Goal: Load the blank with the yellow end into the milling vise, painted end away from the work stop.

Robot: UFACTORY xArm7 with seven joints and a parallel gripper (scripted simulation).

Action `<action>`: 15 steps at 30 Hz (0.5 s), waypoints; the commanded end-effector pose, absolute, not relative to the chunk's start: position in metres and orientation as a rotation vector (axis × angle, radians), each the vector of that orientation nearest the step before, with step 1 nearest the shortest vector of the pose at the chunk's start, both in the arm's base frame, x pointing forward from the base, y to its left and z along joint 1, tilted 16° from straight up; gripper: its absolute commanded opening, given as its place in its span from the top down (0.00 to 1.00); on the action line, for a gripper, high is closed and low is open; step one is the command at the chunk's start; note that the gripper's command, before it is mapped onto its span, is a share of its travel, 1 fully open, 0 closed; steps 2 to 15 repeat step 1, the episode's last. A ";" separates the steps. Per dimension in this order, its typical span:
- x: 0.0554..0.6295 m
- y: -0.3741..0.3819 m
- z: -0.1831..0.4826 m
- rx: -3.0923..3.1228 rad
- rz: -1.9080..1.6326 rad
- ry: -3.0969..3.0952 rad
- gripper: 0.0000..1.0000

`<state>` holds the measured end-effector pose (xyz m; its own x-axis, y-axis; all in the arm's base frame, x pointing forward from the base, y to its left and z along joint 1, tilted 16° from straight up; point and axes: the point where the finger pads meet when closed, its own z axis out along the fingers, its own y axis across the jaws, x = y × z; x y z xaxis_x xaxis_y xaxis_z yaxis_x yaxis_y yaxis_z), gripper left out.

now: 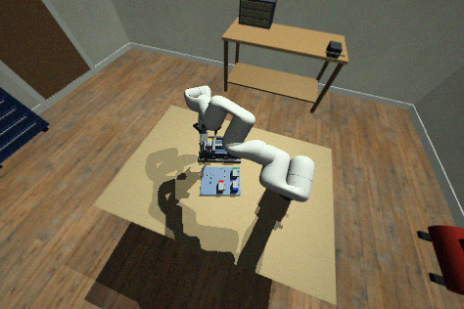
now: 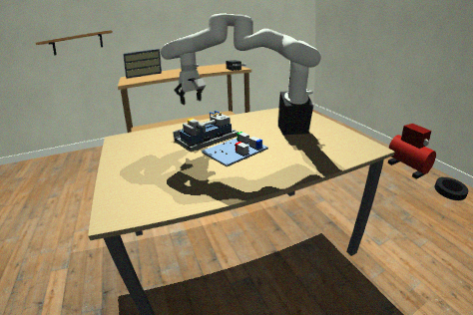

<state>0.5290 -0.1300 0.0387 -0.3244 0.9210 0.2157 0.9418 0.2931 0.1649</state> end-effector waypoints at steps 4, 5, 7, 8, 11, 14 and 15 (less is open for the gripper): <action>0.530 -0.131 0.040 -1.779 -0.403 -2.464 0.00; 0.530 -0.131 0.040 -1.779 -0.403 -2.464 0.00; 0.530 -0.131 0.040 -1.779 -0.403 -2.464 0.00; 0.530 -0.131 0.040 -1.779 -0.403 -2.464 0.00; 0.530 -0.131 0.040 -1.779 -0.403 -2.464 0.00; 0.530 -0.131 0.040 -1.779 -0.403 -2.464 0.00; 0.530 -0.131 0.040 -1.779 -0.403 -2.464 0.00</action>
